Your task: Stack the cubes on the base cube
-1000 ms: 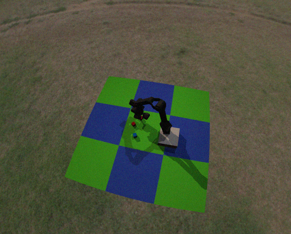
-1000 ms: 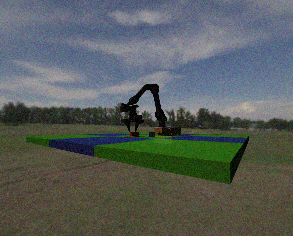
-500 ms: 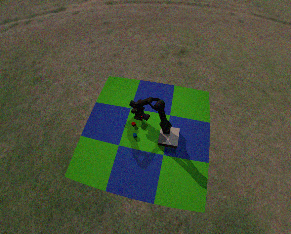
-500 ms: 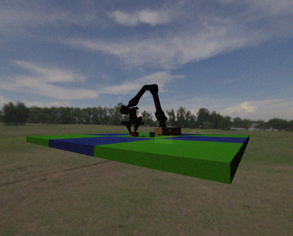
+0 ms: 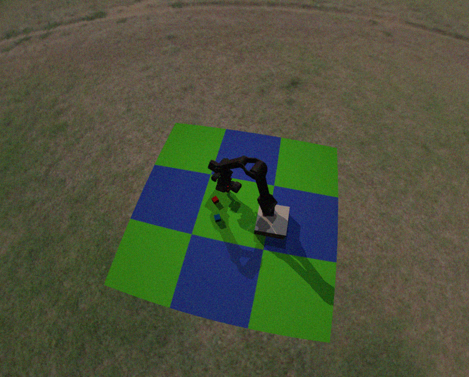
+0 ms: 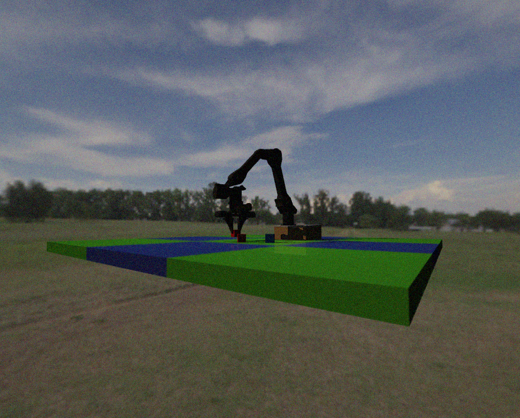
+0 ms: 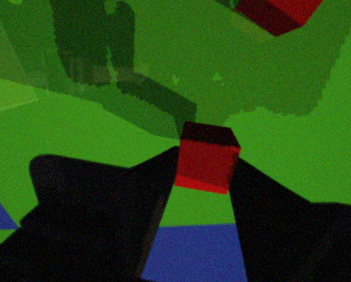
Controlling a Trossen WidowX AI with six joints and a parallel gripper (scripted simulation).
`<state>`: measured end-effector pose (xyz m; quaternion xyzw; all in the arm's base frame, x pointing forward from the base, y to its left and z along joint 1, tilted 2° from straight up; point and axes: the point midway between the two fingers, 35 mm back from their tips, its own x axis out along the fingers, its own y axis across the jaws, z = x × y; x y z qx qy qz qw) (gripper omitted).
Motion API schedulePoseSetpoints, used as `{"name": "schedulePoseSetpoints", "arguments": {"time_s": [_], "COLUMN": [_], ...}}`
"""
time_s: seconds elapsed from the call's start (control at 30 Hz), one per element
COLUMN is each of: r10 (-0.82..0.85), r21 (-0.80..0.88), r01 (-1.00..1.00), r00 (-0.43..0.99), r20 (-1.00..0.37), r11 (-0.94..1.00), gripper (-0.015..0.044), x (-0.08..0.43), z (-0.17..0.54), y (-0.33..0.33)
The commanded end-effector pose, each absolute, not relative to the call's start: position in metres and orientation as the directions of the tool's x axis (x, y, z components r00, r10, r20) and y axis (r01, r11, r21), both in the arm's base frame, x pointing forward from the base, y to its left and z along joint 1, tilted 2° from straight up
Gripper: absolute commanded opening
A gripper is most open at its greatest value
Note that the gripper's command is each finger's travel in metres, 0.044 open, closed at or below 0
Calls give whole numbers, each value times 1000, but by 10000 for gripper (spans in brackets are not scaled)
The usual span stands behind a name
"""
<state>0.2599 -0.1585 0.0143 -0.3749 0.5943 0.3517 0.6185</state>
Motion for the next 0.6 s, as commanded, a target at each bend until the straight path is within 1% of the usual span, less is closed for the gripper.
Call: {"name": "schedulePoseSetpoints", "arguments": {"time_s": [0.0,0.57], "r10": [-14,-14], "r21": [-61,-61], "r01": [-880,-880], "r00": [61,61], "r20": [-998,-998], "r11": [471,471], "gripper": [105,105], "x": [264,260], "z": [31,85], "y": [-160,-159]}}
